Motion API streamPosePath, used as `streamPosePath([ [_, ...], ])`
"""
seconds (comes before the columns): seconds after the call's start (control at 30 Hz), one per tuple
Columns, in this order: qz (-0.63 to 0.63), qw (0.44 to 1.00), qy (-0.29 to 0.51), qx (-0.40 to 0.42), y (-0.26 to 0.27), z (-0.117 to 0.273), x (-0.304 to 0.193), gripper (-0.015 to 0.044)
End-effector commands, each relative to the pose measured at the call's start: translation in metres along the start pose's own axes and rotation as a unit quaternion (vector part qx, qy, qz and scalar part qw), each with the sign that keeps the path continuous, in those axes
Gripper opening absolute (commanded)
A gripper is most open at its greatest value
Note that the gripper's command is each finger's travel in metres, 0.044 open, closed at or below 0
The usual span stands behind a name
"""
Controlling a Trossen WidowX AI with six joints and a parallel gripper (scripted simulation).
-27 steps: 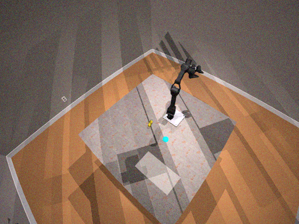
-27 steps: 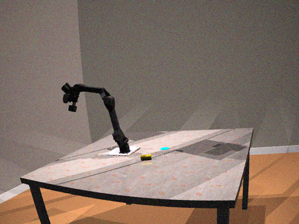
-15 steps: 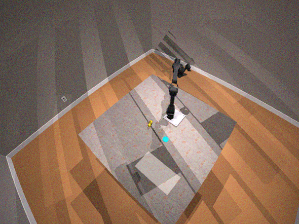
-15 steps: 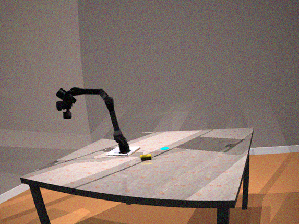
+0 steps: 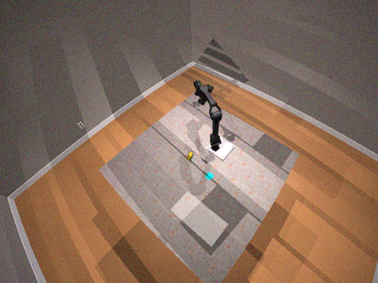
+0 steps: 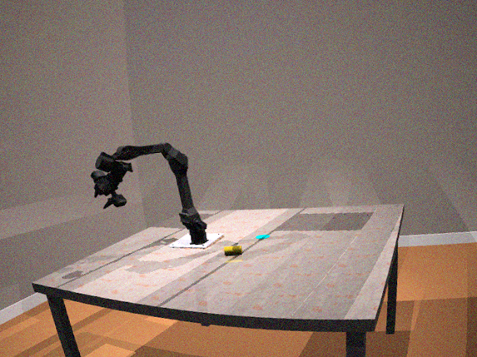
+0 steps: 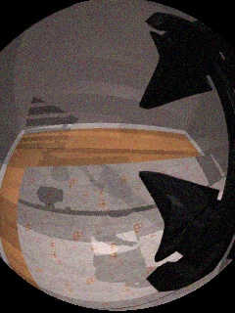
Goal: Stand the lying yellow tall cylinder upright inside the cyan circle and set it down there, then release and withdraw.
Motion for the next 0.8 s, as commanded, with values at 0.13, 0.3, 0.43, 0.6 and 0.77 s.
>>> streamPosePath([
  [0.13, 0.153, 0.978, -0.121, 0.074, 0.095, 0.060, 0.054, 0.0309],
  [0.3, 0.252, 0.943, -0.185, 0.115, 0.158, 0.102, 0.067, 0.0309],
  [0.43, 0.331, 0.904, -0.229, 0.145, 0.207, 0.136, 0.064, 0.0309],
  [0.6, 0.427, 0.843, -0.274, 0.176, 0.265, 0.177, 0.046, 0.0309],
  [0.77, 0.520, 0.771, -0.308, 0.201, 0.317, 0.213, 0.013, 0.0309],
])
Point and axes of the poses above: the point midway between the two fingers, 35 mm back from their tips, its own z axis back along the fingers, its own y axis across the jaws, x = y × z, the point moved 3 cm from there along z, back along the fingers, and after that the axes turned 8 degrees about z, right-handed, at the moved point
